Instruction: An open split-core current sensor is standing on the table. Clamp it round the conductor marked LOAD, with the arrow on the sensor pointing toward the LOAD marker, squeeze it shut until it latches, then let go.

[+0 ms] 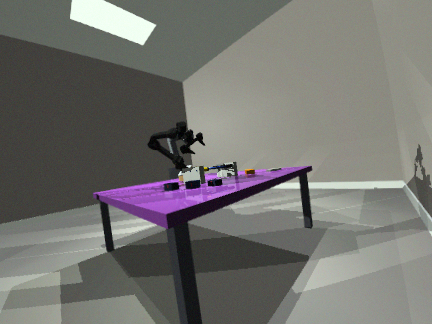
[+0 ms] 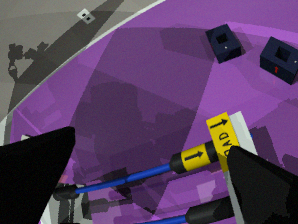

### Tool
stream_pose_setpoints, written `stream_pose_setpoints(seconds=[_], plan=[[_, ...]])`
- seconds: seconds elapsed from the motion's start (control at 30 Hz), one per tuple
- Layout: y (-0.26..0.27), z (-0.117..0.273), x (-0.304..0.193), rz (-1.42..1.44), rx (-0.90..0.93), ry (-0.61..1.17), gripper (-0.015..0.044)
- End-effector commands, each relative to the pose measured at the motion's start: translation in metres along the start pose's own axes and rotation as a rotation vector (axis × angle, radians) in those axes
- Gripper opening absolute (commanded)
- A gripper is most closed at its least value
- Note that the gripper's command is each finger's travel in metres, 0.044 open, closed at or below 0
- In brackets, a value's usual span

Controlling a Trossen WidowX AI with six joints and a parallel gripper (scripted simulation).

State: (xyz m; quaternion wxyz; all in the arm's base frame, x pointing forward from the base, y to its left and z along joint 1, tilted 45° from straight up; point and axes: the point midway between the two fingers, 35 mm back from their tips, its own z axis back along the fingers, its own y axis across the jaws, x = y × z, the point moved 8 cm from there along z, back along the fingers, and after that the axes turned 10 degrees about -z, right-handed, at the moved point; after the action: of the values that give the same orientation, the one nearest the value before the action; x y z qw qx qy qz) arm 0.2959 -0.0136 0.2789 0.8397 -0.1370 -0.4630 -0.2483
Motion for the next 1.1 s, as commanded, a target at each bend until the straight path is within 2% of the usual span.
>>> stream_pose_setpoints(seconds=[0.0, 1.07], plan=[[0.0159, -0.0259, -0.0014, 0.264, -0.533, 0.158, 0.044], [0.0176, -0.0257, -0.0114, 0.276, -0.523, 0.185, 0.044]])
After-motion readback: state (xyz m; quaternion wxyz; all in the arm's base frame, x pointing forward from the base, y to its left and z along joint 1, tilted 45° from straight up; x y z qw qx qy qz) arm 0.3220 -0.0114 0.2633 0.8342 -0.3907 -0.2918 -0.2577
